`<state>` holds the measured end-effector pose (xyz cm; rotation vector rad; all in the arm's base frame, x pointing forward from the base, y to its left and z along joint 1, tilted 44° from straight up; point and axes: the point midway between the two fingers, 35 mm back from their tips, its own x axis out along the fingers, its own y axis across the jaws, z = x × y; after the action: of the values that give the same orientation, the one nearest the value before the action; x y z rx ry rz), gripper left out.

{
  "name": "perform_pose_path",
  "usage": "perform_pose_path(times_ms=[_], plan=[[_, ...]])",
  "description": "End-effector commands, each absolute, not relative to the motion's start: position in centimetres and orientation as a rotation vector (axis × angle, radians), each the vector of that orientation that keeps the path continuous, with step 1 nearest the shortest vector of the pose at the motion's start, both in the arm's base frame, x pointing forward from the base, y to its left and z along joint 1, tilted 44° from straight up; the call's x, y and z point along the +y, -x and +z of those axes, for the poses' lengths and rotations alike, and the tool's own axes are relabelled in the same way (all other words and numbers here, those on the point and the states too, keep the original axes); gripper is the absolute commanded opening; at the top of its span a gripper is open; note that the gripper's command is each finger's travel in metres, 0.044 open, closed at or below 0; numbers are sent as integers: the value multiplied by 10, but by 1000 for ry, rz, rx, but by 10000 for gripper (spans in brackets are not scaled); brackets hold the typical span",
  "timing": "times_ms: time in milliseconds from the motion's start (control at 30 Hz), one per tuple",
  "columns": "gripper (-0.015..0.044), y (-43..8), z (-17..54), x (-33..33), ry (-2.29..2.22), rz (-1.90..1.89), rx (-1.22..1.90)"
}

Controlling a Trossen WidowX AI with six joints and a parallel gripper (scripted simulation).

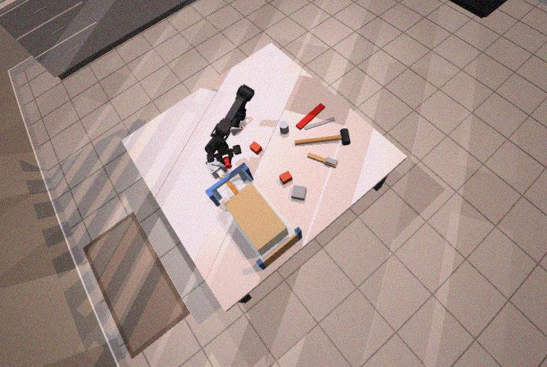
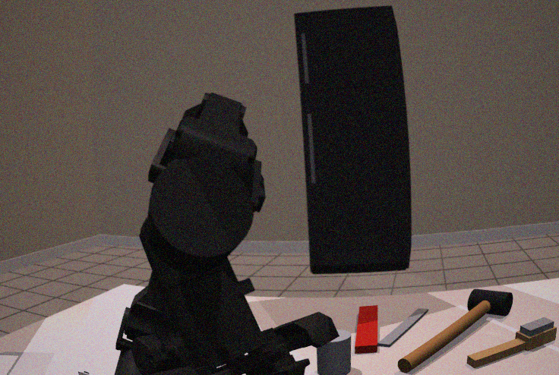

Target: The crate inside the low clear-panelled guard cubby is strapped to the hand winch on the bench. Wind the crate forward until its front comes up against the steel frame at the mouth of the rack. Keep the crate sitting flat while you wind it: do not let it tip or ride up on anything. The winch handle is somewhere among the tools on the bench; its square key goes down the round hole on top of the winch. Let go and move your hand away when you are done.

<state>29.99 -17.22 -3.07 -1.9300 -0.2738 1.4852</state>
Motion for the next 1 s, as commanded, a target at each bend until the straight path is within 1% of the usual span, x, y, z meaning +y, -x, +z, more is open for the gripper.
perform_pose_path(times_ms=[0,967], plan=[[0,-290,-28,-165,1900,1493,-278],[0,-259,-16,-156,1898,1495,-277]])
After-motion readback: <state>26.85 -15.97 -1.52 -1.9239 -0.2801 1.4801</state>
